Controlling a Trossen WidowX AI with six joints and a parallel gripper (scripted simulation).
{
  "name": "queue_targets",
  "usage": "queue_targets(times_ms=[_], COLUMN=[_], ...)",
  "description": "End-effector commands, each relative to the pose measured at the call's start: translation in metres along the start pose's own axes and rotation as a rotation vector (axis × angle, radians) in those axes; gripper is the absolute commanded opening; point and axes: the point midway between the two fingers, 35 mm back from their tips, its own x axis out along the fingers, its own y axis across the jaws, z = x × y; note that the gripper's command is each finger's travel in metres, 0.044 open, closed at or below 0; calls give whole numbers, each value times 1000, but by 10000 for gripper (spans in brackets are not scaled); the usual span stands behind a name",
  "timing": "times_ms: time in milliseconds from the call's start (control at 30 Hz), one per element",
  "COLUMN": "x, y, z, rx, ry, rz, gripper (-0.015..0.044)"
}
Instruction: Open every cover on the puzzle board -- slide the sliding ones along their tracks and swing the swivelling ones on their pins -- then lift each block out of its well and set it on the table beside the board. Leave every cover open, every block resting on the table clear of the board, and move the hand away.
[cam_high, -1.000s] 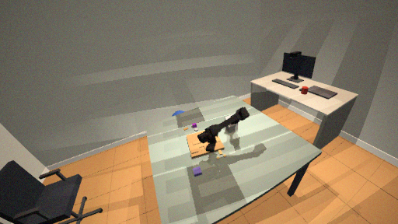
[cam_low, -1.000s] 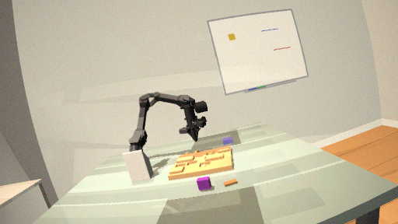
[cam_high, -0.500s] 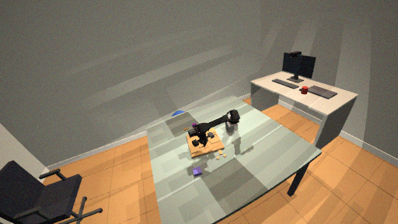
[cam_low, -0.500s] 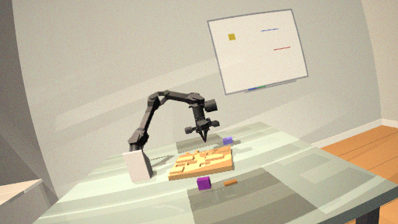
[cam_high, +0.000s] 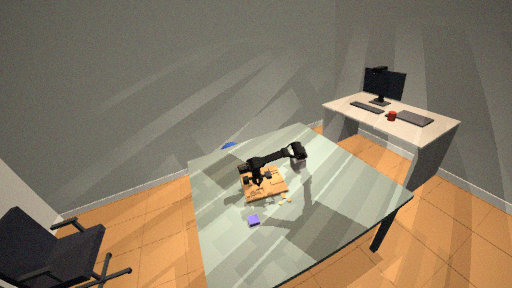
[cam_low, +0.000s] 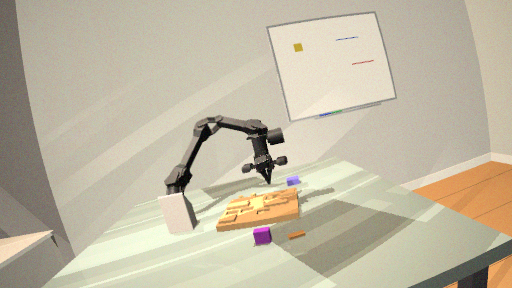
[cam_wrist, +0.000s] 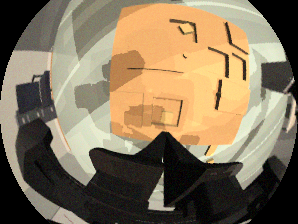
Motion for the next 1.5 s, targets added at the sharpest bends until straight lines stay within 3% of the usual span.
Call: queue_targets(times_ms=[0, 200, 1467], x=[17, 42, 58], y=[-3, -6, -2], z=[0, 0, 11], rx=[11, 11, 15], ry=[2, 5, 5], rz=[-11, -11, -11], gripper=[0, 0, 0])
